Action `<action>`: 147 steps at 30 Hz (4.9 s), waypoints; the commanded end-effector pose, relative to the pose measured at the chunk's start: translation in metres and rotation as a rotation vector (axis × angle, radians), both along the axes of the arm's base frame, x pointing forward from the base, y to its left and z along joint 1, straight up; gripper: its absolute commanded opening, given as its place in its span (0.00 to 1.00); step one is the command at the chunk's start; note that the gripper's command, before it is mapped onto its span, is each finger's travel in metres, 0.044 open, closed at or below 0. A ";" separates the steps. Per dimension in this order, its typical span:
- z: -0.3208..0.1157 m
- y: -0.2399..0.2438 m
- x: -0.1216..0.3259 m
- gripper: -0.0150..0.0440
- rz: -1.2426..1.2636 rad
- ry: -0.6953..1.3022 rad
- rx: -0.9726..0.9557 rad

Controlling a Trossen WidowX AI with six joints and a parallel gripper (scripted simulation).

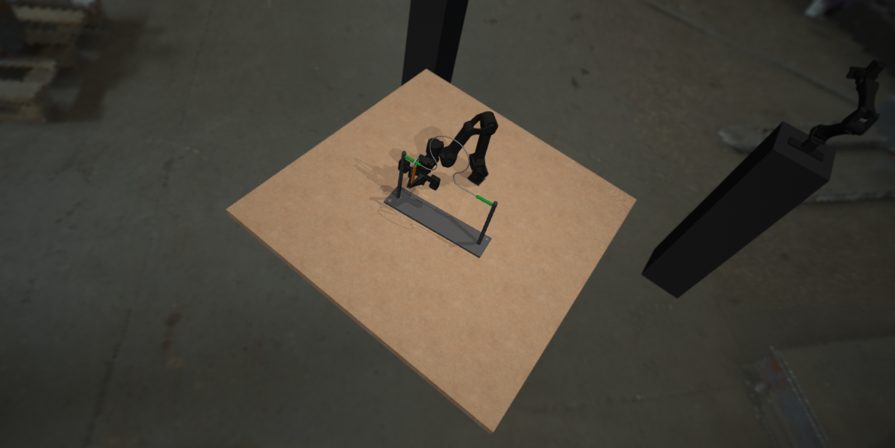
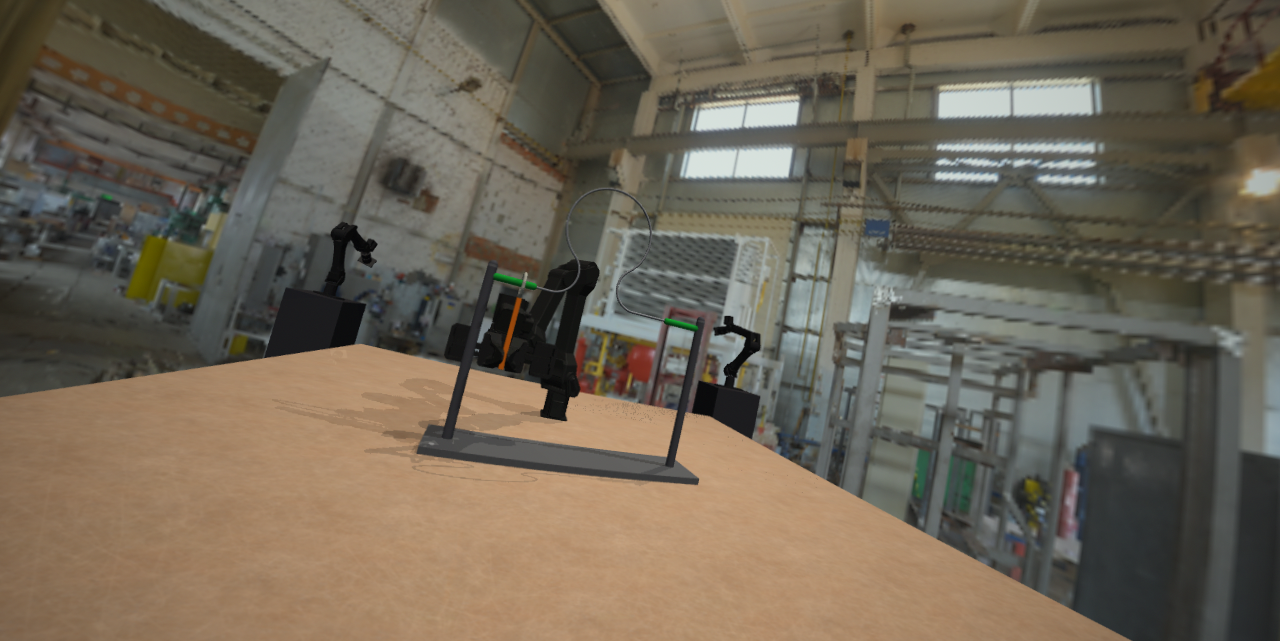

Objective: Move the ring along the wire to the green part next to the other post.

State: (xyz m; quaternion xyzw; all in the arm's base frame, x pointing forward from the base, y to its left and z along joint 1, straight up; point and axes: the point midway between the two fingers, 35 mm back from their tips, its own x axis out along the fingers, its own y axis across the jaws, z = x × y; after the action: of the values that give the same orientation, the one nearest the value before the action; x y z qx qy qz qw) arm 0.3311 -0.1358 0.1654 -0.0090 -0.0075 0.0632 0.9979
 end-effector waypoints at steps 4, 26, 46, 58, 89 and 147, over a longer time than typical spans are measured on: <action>0.003 0.000 0.000 0.00 0.003 -0.005 0.000; 0.003 0.008 -0.001 0.00 0.004 -0.004 0.001; 0.002 0.029 -0.003 0.00 0.008 -0.002 0.011; 0.002 0.047 -0.005 0.00 0.010 0.004 0.060; 0.027 0.130 -0.016 0.00 0.028 0.072 0.568; 0.157 0.182 -0.083 0.00 0.427 0.594 1.457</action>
State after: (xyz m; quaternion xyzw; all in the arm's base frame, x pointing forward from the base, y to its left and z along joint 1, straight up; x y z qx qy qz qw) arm 0.2493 0.0444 0.3108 0.6411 0.2211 0.2224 0.7005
